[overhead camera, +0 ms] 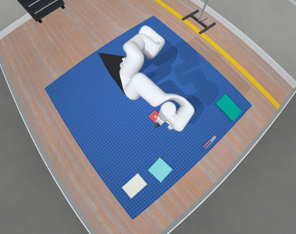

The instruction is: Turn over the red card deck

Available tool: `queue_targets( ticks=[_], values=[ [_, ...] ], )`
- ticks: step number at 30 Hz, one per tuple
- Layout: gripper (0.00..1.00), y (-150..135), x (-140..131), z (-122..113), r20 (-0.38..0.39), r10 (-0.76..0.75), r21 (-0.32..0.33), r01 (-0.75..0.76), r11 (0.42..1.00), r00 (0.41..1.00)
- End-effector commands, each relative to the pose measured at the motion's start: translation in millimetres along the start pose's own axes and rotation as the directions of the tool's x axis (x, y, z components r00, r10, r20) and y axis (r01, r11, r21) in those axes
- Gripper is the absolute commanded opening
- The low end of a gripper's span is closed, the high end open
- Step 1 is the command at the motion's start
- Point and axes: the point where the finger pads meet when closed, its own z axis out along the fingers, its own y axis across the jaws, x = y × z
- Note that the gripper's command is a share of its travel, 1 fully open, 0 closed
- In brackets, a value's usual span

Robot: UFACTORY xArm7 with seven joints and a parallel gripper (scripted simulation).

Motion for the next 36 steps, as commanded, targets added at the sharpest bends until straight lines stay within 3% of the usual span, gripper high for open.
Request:
queue_targets(
  ticks=[1,36],
  values=[
    [0.98,0,1,2,-0.003,0.000,-0.001,0.000,1.000,1.000],
    [0.98,1,1,31,-0.003,0.000,-0.001,0.000,1.000,1.000]
  ],
)
